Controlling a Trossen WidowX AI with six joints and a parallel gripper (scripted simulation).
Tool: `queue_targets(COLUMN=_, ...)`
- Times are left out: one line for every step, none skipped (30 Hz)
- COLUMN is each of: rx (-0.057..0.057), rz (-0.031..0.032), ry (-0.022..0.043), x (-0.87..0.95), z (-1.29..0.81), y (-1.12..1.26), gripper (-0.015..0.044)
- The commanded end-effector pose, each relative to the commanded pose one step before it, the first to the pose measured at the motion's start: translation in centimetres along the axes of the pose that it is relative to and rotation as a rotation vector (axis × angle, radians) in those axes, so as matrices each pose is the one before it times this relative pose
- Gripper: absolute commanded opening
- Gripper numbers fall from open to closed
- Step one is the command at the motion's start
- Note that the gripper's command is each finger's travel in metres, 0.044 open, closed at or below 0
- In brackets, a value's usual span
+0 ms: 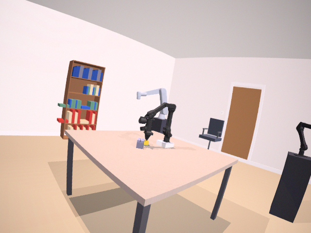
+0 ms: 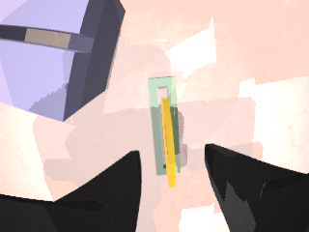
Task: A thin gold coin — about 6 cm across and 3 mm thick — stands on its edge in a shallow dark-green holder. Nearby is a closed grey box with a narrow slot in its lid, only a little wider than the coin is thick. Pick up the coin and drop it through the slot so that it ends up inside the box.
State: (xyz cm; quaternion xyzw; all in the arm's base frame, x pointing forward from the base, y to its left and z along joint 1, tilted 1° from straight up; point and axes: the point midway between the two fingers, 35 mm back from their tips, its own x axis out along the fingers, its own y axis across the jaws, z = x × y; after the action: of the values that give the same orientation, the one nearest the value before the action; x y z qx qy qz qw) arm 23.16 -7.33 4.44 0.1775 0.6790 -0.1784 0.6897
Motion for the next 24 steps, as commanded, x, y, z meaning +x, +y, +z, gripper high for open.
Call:
queue_targets(rx=0.0026, rz=0.00146, ry=0.00742, x=0.9, z=-0.144, y=0.036, gripper=0.0161)
queue_targets(rx=0.0, rz=-0.00001, ry=0.00002, x=0.162, z=0.001, y=0.002, gripper=0.0161)
queue_targets(rx=0.0, rz=-0.00001, ry=0.00002, x=0.161, z=0.0, y=0.002, gripper=0.0161)
queue_targets(rx=0.0, rz=-0.00001, ry=0.00002, x=0.161, z=-0.001, y=0.002, gripper=0.0161)
queue_targets(rx=0.0, rz=-0.00001, ry=0.00002, x=0.161, z=-0.002, y=0.002, gripper=0.0161)
queue_targets(rx=0.0, rz=-0.00001, ry=0.00003, x=0.161, z=-0.004, y=0.001, gripper=0.0161)
queue_targets(rx=0.0, rz=-0.00001, ry=0.00003, x=0.16, z=-0.005, y=0.001, gripper=0.0161)
queue_targets(rx=0.0, rz=-0.00001, ry=0.00003, x=0.16, z=-0.006, y=0.001, gripper=0.0161)
queue_targets(rx=0.0, rz=-0.00001, ry=0.00003, x=0.16, z=-0.007, y=0.001, gripper=0.0161)
queue_targets(rx=0.0, rz=-0.00001, ry=0.00003, x=0.159, z=-0.008, y=0.0, gripper=0.0161)
queue_targets(rx=0.0, rz=-0.00001, ry=0.00003, x=0.159, z=-0.009, y=0.0, gripper=0.0161)
queue_targets(rx=0.0, rz=-0.00001, ry=0.00003, x=0.158, z=-0.011, y=0.0, gripper=0.0161)
queue_targets(rx=0.0, rz=-0.00001, ry=0.00003, x=0.158, z=-0.012, y=0.0, gripper=0.0161)
queue_targets(rx=0.0, rz=-0.00001, ry=0.00004, x=0.157, z=-0.013, y=-0.001, gripper=0.0161)
queue_targets(rx=0.0, rz=-0.00001, ry=0.00004, x=0.158, z=-0.014, y=-0.001, gripper=0.0161)
queue_targets(rx=0.0, rz=-0.00001, ry=0.00004, x=0.158, z=-0.015, y=-0.001, gripper=0.0161)
queue_targets(rx=0.0, rz=-0.00001, ry=0.00004, x=0.157, z=-0.016, y=-0.001, gripper=0.0161)
queue_targets(rx=0.0, rz=-0.00001, ry=0.00004, x=0.157, z=-0.017, y=-0.002, gripper=0.0161)
queue_targets(rx=0.0, rz=-0.00001, ry=0.00004, x=0.156, z=-0.019, y=-0.002, gripper=0.0161)
queue_targets(rx=0.0, rz=-0.00001, ry=0.00004, x=0.156, z=-0.02, y=-0.002, gripper=0.0161)
queue_targets(rx=0.0, rz=-0.00001, ry=0.00004, x=0.155, z=-0.021, y=-0.002, gripper=0.0161)
queue_targets(rx=0.0, rz=-0.00001, ry=0.00005, x=0.154, z=-0.022, y=-0.003, gripper=0.0161)
queue_targets(rx=0.0, rz=-0.00001, ry=0.00004, x=0.12, z=-0.018, y=-0.002, gripper=0.0161)
queue_targets(rx=0.0, rz=-0.00001, ry=0.00002, x=0.072, z=-0.011, y=-0.001, gripper=0.0161)
